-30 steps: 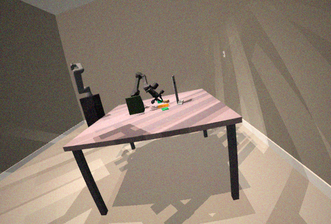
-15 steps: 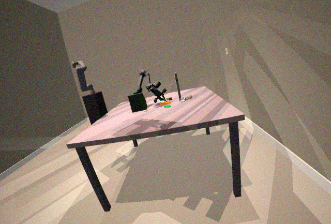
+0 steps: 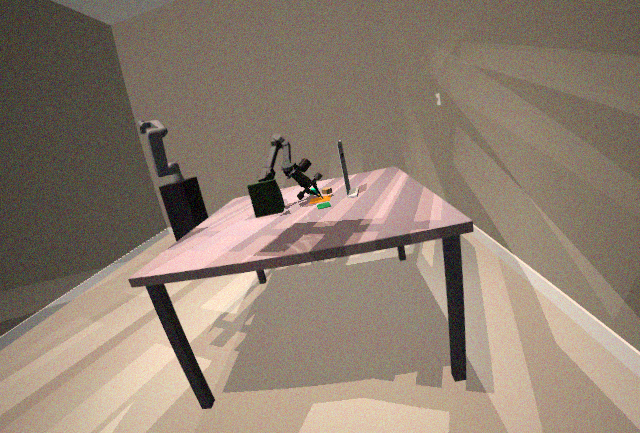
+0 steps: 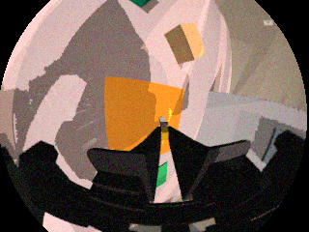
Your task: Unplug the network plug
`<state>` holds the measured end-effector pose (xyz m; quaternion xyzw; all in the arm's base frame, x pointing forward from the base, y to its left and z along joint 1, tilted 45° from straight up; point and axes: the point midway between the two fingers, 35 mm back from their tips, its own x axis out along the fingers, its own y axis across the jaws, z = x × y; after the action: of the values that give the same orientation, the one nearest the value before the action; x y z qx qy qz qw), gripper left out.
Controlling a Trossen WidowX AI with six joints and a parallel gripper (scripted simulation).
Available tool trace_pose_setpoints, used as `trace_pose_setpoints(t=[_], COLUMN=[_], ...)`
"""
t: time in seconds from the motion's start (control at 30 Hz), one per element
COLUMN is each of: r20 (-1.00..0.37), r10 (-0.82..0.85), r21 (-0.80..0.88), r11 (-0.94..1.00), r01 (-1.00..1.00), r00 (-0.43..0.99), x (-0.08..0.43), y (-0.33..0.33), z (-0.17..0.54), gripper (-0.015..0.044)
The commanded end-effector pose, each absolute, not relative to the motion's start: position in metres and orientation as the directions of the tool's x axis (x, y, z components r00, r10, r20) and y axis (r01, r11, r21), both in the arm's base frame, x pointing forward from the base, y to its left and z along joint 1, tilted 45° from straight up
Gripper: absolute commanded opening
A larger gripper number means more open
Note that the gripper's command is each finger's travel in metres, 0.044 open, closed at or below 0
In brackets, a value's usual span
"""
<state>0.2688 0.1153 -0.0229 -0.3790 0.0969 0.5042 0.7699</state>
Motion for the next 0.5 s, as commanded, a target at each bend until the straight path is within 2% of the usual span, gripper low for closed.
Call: trace_pose_setpoints(t=[0.0, 0.3, 0.47], r20=[-0.535, -0.531, -0.531], r10=[0.701, 0.703, 0.703], r21=[-0.48, -0.486, -0.486], r11=[0.206, 0.204, 0.204], r01=[-0.853, -0.85, -0.85], r00=[0.471, 0.473, 0.473], x=[0.2684, 0.269, 0.269], y=[0.117, 0.1169, 0.1169], z=[-0.0248, -0.0233, -0.0233], gripper=[0.0, 0.0, 0.0131])
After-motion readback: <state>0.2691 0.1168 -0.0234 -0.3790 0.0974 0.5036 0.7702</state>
